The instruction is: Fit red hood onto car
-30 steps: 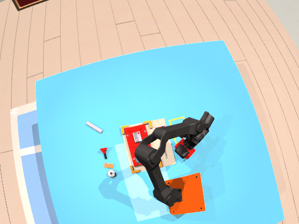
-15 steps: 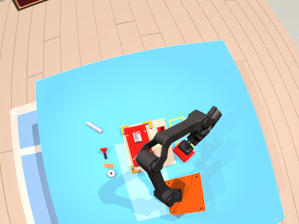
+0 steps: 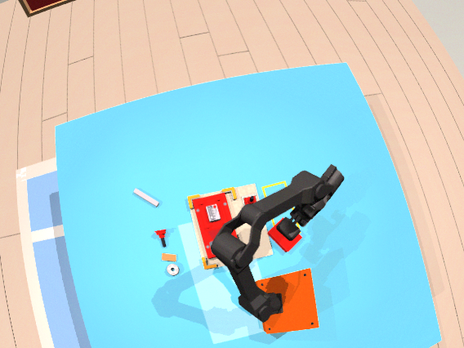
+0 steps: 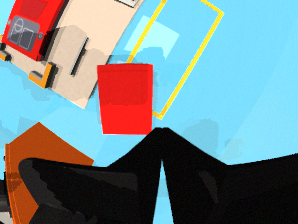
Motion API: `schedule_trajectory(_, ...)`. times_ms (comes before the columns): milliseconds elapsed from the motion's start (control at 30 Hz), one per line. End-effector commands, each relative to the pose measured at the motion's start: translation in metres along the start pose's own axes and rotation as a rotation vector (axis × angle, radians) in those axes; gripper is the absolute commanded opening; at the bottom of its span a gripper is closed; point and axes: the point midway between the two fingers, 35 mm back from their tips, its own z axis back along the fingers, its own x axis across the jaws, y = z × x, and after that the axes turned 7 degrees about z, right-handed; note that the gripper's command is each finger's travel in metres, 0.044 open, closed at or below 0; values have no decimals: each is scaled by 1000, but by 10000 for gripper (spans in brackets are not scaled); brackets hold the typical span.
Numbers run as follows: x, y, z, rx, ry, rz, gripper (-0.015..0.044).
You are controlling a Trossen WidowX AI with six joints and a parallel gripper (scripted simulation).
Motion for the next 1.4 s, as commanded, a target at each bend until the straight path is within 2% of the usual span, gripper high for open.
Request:
schedule_trajectory(0,1,0,-1,0,0,-4,26)
schedule_trajectory(300,39,2,-45,5,-16,-26,263)
schedule_trajectory(533,42,2,-49,5,-17,-28,440)
schedule_trajectory(1367,42,2,-66,5,-16,-28,440)
